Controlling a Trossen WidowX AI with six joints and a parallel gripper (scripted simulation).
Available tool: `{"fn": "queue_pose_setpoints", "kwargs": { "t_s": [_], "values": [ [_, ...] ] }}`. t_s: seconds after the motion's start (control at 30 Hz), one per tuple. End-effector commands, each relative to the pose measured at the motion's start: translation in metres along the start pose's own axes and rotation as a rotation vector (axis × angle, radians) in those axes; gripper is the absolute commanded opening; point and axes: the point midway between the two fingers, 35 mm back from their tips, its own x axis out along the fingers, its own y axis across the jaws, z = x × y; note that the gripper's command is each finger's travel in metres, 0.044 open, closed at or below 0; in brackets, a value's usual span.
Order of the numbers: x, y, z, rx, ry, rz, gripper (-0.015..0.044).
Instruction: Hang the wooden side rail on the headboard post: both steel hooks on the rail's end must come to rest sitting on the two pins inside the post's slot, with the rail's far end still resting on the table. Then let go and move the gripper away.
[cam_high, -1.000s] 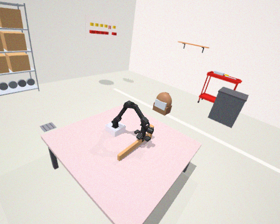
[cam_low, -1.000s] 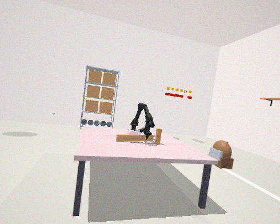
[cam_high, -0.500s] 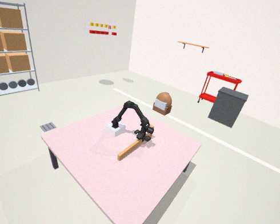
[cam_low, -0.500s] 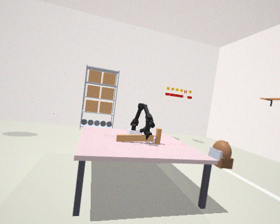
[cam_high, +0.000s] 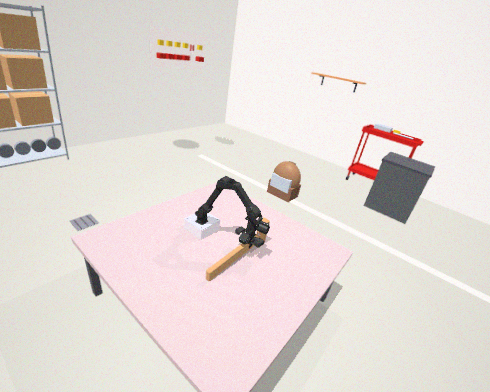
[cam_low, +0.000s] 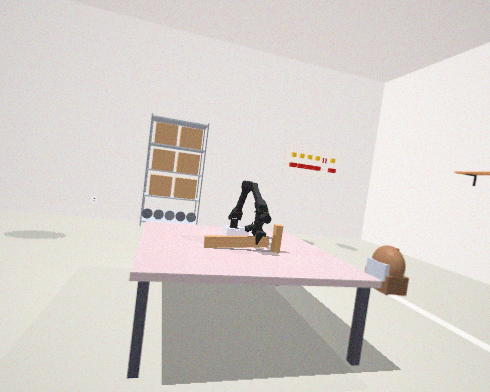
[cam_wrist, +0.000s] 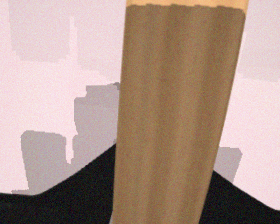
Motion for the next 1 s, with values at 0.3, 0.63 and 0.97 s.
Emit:
{"fn": "queue_pose_setpoints", "kwargs": {
  "t_s": [0.3, 0.63, 0.97],
  "values": [
    [-0.0025, 0.0021, -0.0017, 0.003, 0.000, 0.010, 0.0000],
    [-0.0014, 0.0016, -0.0028, 0.003, 0.000, 0.010, 0.0000],
    [-0.0006, 0.0005, -0.0039, 0.003, 0.000, 0.010, 0.0000]
  ]
}}
